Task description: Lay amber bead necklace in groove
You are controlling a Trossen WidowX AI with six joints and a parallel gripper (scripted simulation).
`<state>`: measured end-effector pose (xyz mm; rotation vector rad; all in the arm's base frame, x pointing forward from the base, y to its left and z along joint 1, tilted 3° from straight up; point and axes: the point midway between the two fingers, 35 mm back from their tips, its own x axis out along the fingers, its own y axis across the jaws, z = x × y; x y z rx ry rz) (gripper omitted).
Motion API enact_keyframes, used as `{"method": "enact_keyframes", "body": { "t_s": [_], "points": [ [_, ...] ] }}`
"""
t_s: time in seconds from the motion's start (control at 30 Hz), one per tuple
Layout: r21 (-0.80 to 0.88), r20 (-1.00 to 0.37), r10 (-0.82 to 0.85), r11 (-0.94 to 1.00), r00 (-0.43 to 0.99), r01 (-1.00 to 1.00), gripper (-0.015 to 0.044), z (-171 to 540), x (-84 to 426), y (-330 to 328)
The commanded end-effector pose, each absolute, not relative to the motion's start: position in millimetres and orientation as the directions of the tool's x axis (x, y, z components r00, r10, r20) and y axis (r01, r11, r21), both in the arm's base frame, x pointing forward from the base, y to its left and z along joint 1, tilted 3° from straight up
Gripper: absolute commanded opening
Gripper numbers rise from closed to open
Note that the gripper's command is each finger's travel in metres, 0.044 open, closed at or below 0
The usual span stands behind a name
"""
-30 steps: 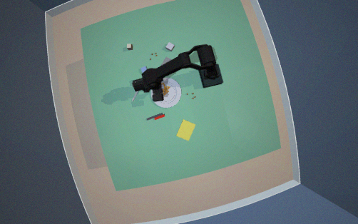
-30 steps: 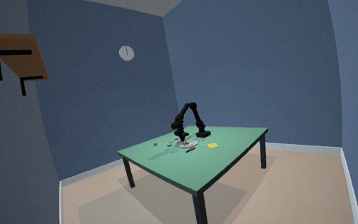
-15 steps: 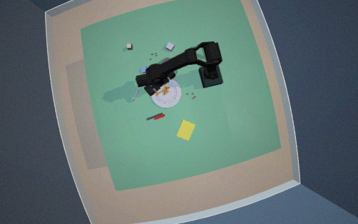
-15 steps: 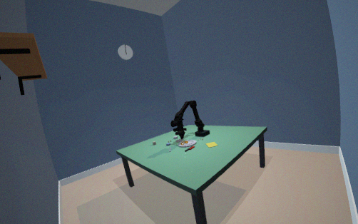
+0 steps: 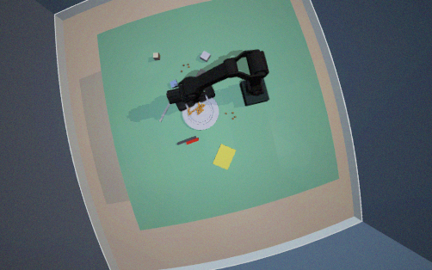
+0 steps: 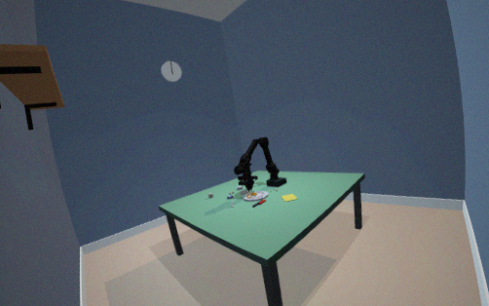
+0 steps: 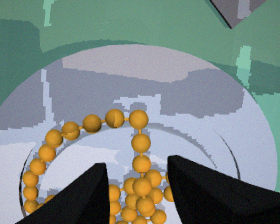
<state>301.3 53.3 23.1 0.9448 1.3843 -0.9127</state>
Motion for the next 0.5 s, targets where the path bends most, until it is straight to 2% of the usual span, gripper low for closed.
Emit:
{"method": "enact_keyframes", "body": {
  "t_s": [0.0,0.47],
  "points": [
    [0.005,-1.000,0.027,0.369,-0.005,0.929,0.0120,23.1,301.3,53.3],
    [-0.003,-1.000,0.025,0.366,-0.013,0.931,0.0120,5.0,299.4,53.3]
  ]
}}
